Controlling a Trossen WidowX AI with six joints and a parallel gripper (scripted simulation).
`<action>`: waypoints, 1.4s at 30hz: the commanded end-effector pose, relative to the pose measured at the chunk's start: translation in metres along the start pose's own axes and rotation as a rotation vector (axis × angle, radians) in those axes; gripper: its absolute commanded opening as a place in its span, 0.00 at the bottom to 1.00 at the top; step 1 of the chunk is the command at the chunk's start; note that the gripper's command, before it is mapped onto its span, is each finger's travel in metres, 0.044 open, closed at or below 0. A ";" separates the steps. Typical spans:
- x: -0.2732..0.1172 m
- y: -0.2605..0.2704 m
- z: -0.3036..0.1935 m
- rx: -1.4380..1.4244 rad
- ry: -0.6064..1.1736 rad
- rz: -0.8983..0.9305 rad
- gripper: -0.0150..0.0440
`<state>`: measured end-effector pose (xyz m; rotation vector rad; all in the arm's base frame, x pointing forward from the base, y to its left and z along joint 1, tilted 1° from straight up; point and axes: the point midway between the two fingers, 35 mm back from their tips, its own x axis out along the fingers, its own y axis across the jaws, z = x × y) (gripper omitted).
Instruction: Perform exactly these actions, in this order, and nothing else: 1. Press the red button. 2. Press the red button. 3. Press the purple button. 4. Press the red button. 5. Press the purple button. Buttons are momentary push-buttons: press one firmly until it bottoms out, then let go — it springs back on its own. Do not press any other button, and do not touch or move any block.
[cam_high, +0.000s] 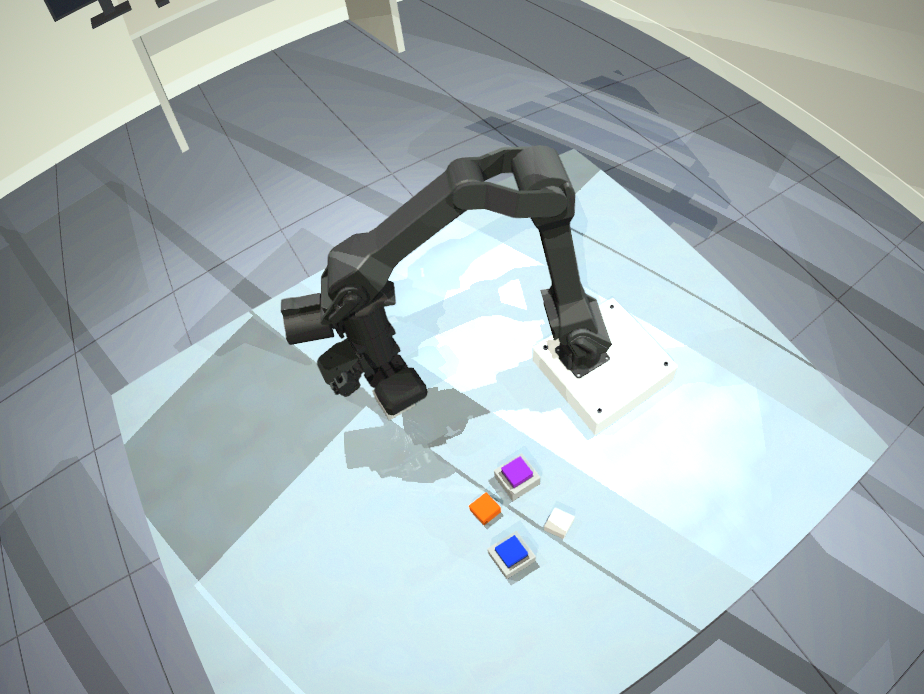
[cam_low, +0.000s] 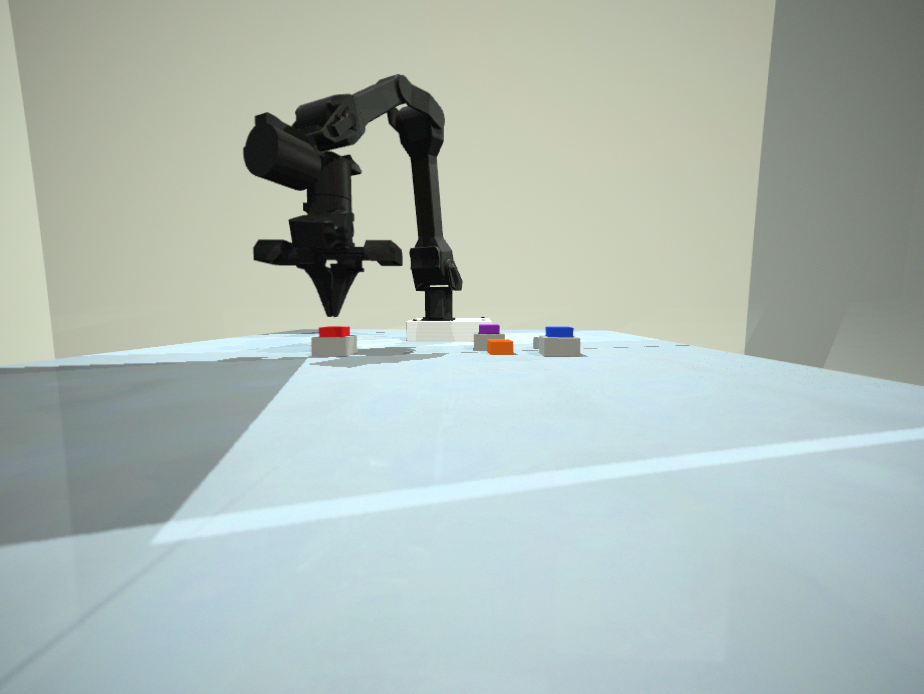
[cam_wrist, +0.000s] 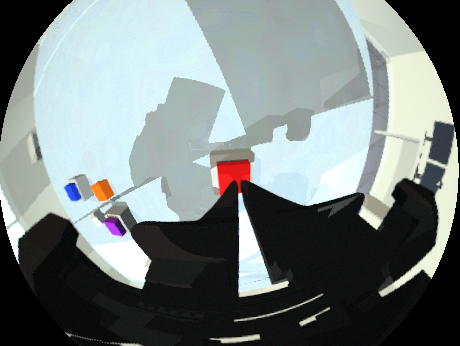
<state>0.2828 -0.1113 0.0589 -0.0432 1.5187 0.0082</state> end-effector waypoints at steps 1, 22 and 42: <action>0.010 0.001 -0.002 -0.003 0.012 0.008 0.29; 0.024 0.001 -0.002 -0.003 0.012 0.008 0.29; -0.050 0.000 0.000 -0.003 0.012 0.008 0.29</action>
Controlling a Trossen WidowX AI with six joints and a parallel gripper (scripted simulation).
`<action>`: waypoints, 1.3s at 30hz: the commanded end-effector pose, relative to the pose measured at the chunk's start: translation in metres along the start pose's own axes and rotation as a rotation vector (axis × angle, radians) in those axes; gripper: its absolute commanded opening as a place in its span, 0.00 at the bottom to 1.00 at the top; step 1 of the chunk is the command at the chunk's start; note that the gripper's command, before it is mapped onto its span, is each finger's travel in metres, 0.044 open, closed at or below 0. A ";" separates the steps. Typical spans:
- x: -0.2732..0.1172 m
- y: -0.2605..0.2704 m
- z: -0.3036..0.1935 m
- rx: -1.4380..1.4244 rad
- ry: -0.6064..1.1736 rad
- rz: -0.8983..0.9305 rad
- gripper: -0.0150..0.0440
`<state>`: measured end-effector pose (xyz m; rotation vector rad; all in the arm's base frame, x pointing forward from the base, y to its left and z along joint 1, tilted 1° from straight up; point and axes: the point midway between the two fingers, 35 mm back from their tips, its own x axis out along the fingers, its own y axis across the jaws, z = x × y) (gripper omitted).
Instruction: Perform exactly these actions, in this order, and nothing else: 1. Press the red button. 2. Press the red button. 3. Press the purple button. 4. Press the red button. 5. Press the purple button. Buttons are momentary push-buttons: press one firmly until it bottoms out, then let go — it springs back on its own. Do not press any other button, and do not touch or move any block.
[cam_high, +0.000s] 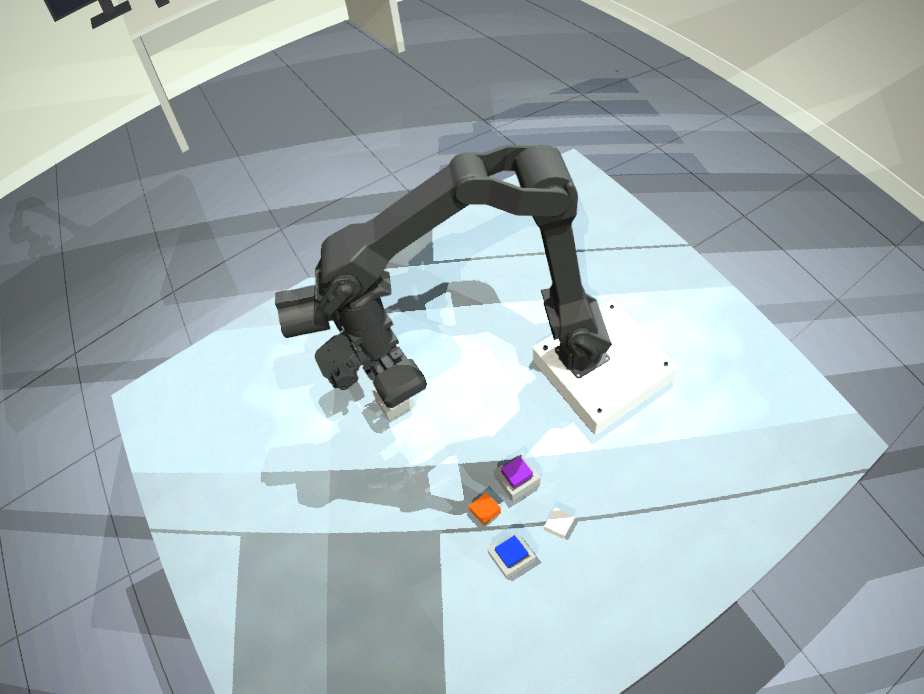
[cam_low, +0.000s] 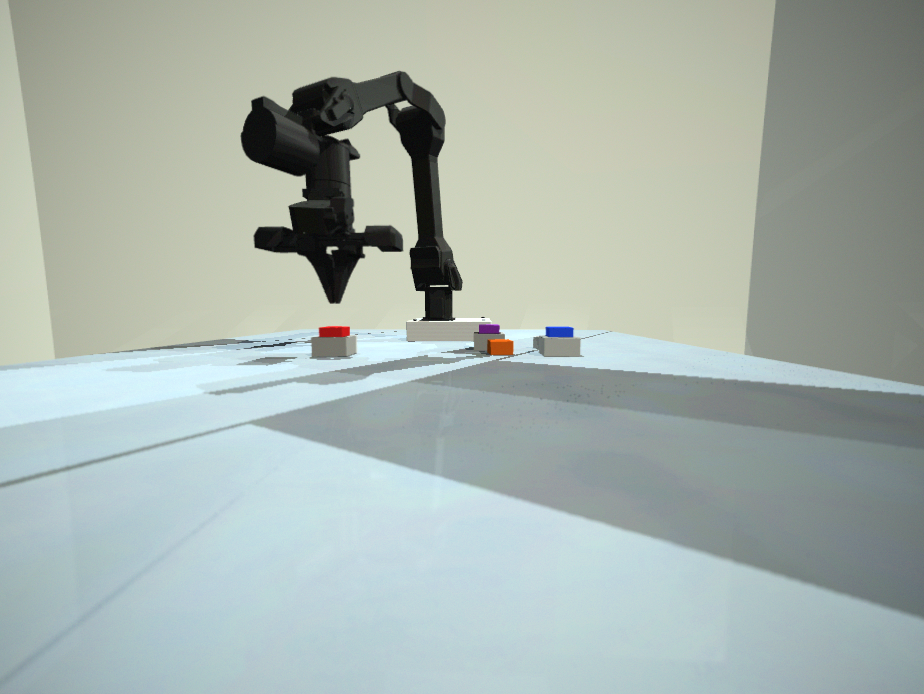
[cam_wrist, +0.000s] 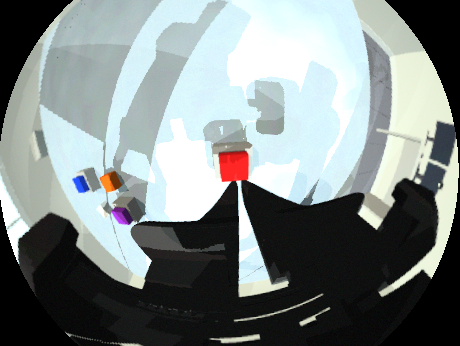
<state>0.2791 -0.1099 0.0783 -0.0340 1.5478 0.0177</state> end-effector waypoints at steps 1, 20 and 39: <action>-0.043 0.000 0.001 -0.003 -0.017 -0.005 0.29; -0.056 0.170 -0.038 -0.003 -0.013 0.014 0.29; 0.009 0.221 -0.082 -0.003 -0.009 0.020 0.29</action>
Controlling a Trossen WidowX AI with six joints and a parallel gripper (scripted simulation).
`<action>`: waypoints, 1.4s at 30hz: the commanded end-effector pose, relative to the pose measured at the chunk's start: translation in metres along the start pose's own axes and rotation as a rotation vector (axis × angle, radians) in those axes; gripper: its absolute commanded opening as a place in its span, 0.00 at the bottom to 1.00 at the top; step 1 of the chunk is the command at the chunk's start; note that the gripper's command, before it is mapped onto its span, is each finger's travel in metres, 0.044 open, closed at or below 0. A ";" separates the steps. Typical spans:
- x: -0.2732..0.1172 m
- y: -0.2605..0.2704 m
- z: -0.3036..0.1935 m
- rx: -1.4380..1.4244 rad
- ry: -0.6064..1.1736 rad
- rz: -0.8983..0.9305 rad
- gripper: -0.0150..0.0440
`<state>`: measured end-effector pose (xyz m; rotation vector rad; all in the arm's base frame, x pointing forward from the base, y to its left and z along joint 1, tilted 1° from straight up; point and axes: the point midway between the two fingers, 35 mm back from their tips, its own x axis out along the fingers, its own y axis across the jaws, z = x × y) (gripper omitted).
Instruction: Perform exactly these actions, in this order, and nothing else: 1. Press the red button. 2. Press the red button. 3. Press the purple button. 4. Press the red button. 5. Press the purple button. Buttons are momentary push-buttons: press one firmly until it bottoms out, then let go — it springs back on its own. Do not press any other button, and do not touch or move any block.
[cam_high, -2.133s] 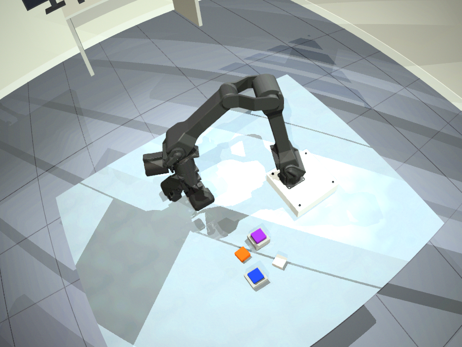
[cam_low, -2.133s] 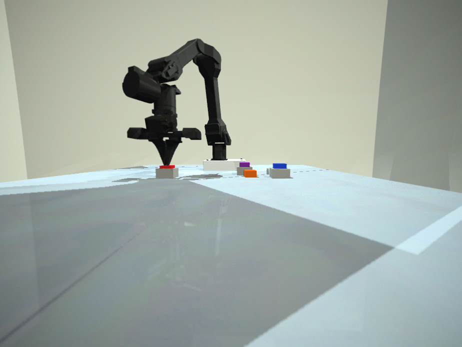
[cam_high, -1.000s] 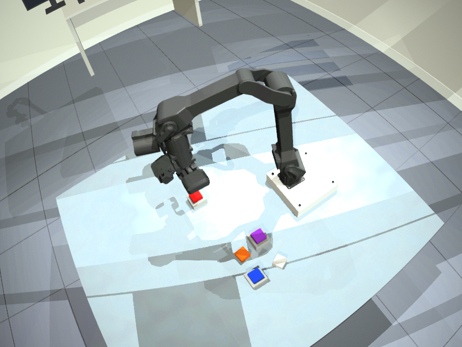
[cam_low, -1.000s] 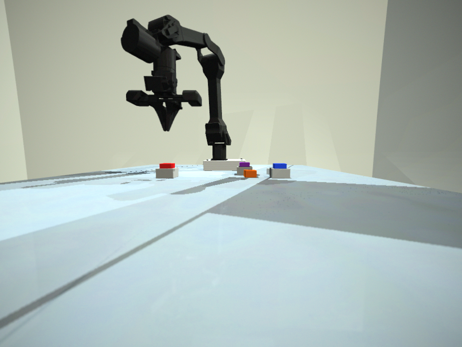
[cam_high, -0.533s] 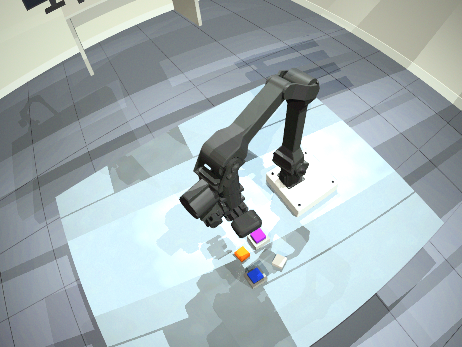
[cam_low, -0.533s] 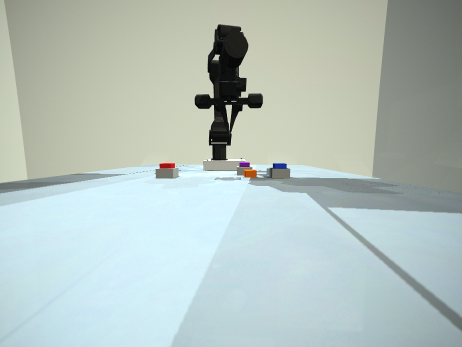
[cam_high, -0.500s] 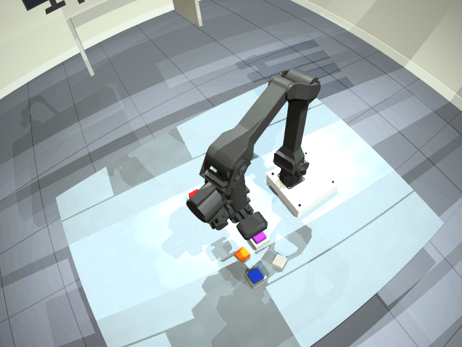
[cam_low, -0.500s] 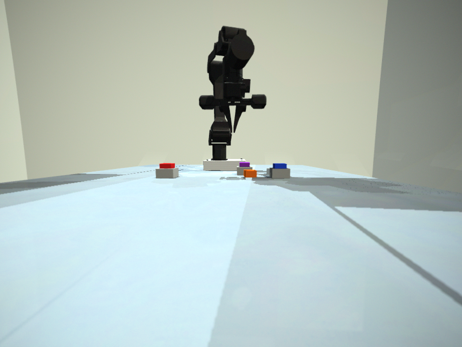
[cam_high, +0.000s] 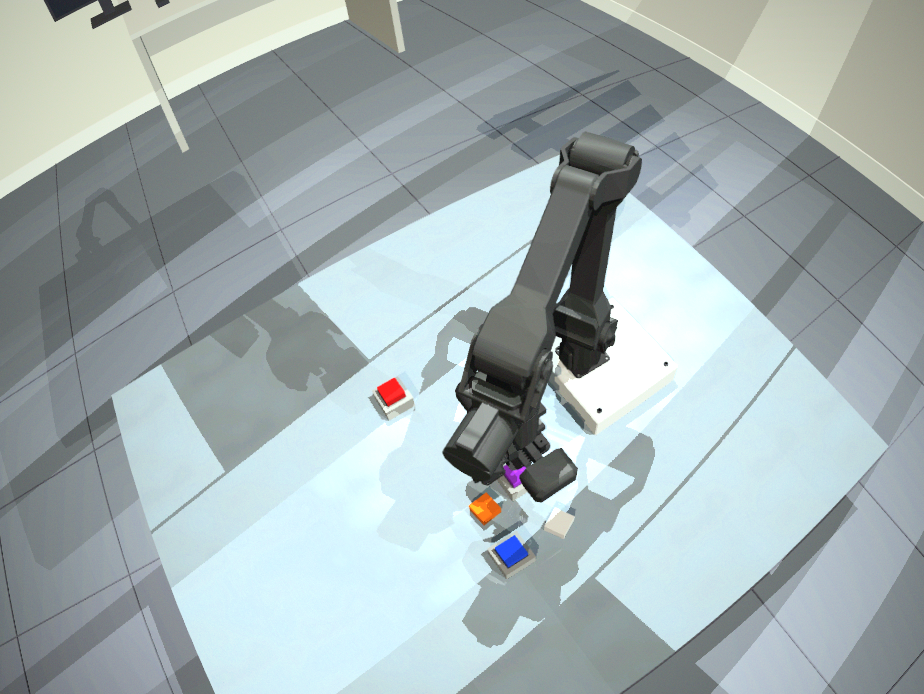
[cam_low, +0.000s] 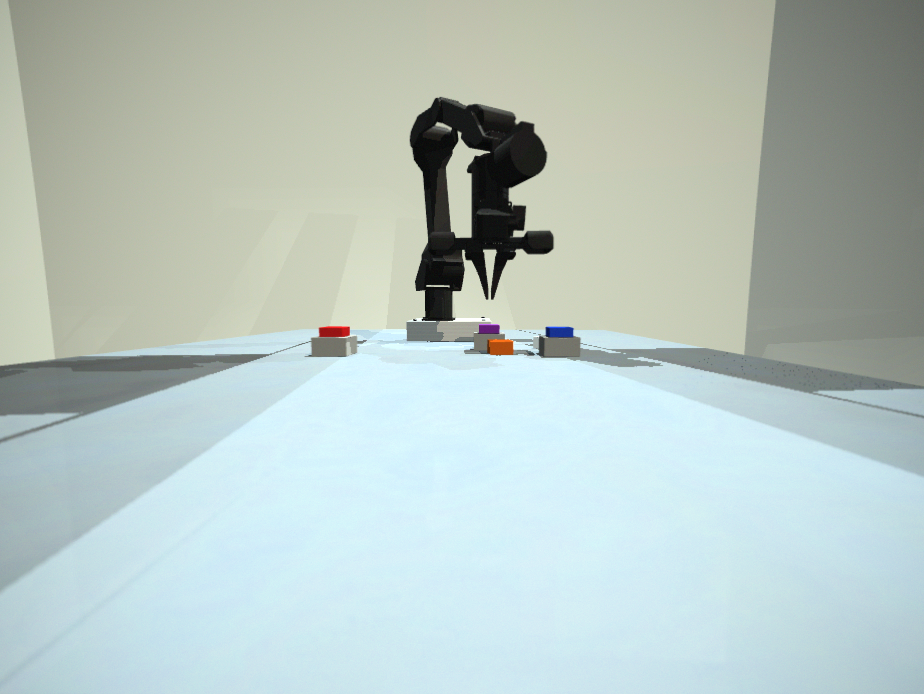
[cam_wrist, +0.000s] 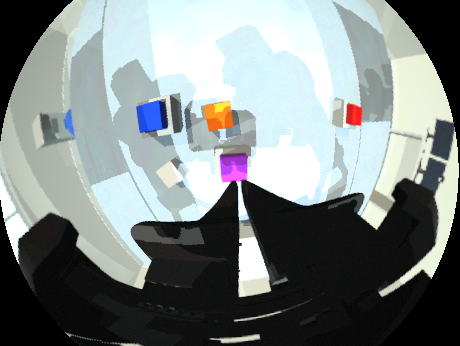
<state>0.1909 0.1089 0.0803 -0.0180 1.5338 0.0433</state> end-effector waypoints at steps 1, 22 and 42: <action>0.015 -0.001 -0.002 0.003 0.006 -0.006 0.29; 0.046 -0.001 -0.002 0.003 0.006 -0.006 0.29; 0.050 -0.001 -0.002 0.003 0.006 -0.006 0.29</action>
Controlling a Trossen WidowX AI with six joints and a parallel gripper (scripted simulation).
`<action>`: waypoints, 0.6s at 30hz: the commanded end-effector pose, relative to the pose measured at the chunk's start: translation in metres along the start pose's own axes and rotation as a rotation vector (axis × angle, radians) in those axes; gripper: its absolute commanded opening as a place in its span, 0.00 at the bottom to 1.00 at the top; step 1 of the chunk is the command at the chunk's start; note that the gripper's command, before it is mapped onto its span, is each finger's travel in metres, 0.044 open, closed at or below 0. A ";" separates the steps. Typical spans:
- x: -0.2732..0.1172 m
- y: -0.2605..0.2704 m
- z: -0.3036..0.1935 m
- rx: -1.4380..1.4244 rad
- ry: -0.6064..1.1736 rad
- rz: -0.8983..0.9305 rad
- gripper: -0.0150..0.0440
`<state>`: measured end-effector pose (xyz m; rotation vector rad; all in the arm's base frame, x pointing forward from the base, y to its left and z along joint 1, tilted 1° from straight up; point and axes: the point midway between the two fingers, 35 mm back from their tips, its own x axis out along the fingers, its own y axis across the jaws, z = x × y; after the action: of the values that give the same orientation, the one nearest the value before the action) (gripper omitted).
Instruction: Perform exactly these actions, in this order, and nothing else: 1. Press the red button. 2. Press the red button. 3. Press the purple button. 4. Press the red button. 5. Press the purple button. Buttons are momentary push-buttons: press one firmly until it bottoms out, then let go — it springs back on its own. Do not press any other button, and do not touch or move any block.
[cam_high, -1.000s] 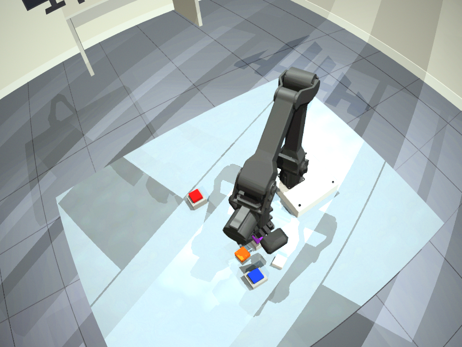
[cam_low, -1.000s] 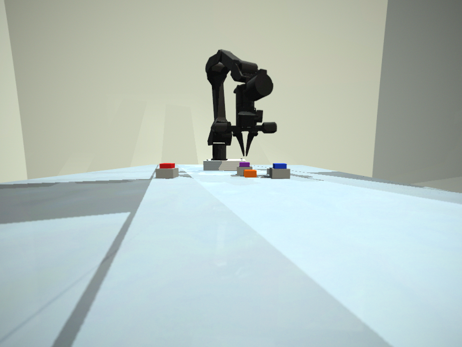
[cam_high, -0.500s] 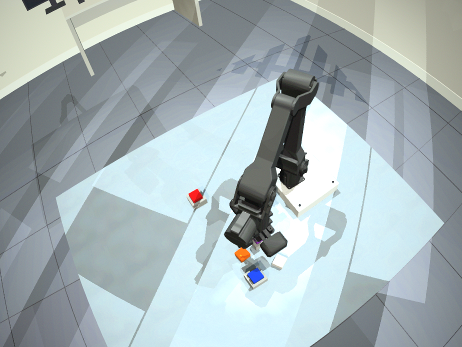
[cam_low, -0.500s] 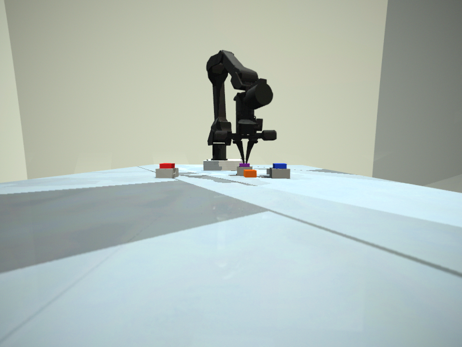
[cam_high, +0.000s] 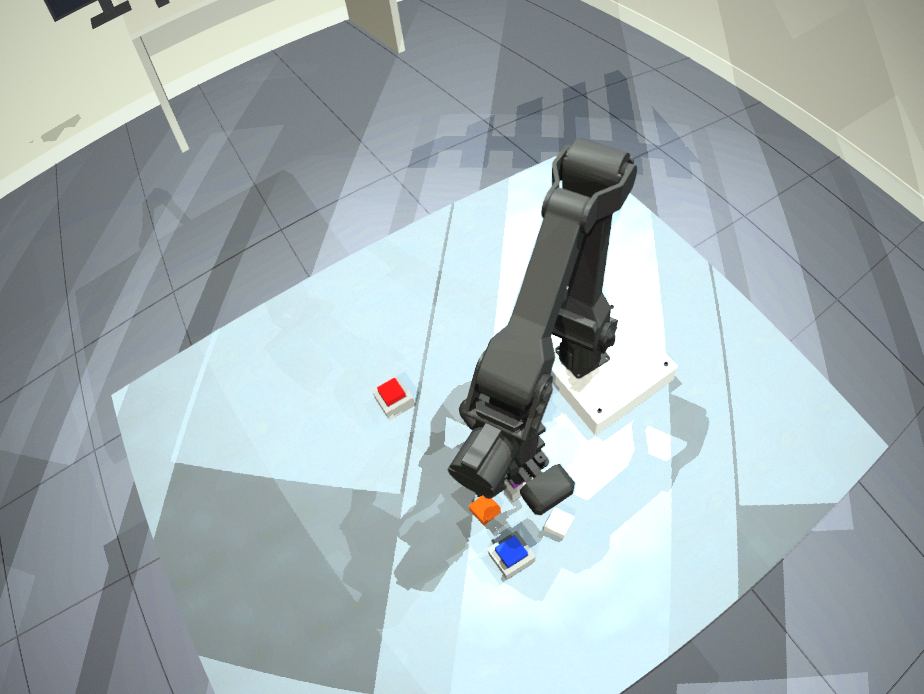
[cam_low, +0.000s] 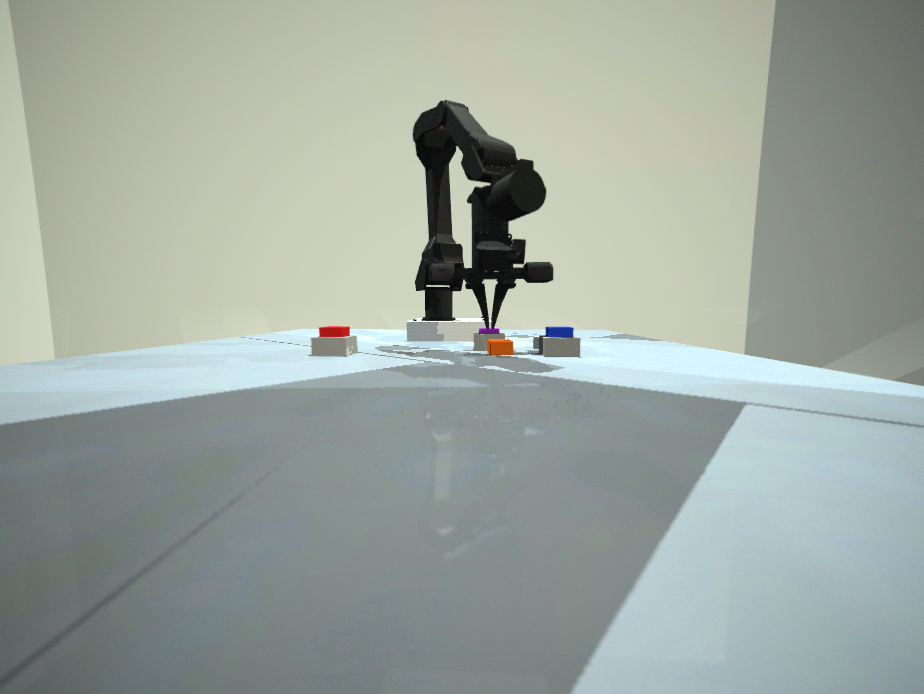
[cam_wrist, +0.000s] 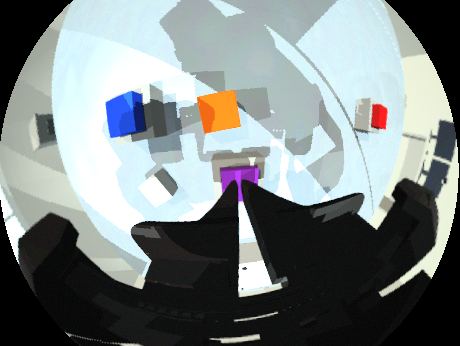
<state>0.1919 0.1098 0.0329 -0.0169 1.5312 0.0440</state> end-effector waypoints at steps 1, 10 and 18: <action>0.002 -0.001 -0.001 0.003 0.008 -0.008 0.29; -0.033 -0.001 -0.001 0.003 0.008 -0.007 0.29; -0.064 0.043 0.028 0.003 0.006 -0.003 0.60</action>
<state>0.2041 0.1307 0.0842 -0.0143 1.5370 0.0379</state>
